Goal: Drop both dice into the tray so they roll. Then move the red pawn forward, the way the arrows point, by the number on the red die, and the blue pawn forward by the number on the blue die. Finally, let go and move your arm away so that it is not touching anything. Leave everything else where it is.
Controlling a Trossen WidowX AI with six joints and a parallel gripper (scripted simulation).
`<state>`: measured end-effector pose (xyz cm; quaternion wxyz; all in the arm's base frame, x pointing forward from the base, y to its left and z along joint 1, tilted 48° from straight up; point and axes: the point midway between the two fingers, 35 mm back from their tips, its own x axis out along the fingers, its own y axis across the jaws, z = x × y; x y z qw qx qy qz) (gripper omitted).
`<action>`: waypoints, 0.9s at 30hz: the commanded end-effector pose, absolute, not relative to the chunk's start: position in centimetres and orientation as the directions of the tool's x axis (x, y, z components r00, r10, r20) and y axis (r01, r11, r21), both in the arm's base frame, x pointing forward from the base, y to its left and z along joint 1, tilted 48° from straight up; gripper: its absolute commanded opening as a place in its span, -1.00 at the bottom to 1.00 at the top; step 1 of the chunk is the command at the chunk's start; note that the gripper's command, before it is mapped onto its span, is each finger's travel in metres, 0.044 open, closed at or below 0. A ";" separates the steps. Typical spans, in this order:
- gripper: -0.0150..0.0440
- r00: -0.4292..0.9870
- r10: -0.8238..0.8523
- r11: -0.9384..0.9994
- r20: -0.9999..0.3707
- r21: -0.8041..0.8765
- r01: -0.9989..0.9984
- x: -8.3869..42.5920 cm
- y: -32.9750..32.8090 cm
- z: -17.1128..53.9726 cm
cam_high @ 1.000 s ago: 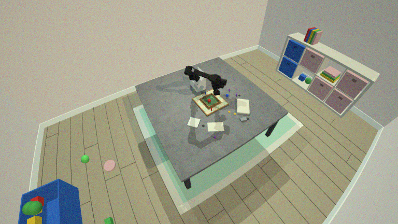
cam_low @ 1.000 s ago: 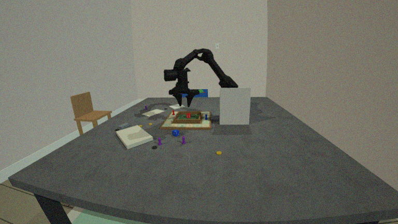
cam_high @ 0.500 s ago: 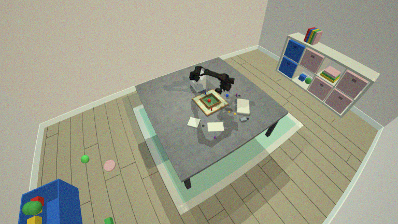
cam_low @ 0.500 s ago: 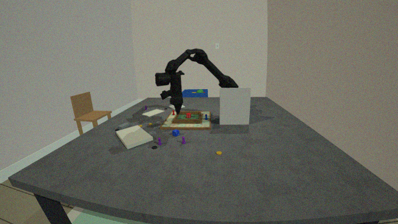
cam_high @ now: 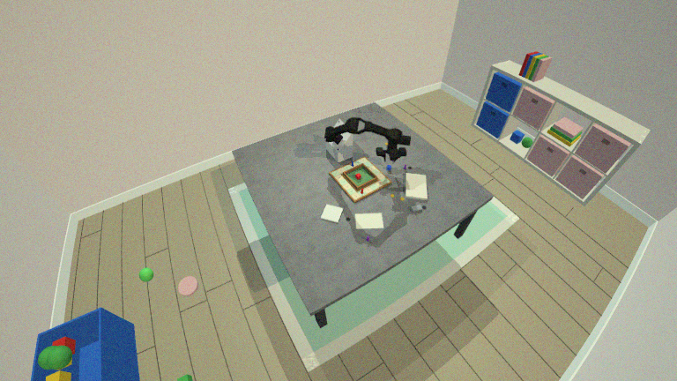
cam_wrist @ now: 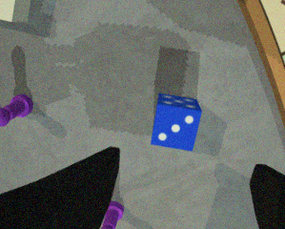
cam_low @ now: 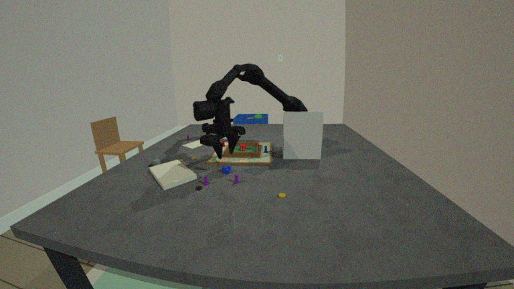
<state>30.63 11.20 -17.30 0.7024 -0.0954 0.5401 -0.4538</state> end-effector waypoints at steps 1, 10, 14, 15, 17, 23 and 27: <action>0.44 0.006 -0.737 0.556 -0.676 -0.601 0.574 30.7 11.5 -17.6; 0.44 0.006 -0.737 0.556 -0.676 -0.601 0.574 30.7 9.9 -19.0; 0.44 0.006 -0.738 0.556 -0.675 -0.602 0.574 30.7 9.4 -19.5; 0.44 0.006 -0.738 0.556 -0.675 -0.602 0.574 30.7 9.3 -19.5; 0.44 0.006 -0.738 0.556 -0.675 -0.602 0.574 30.7 9.2 -19.6; 0.44 0.006 -0.738 0.555 -0.675 -0.602 0.574 30.8 8.4 -20.3; 0.44 0.006 -0.738 0.555 -0.675 -0.602 0.574 30.7 7.9 -20.7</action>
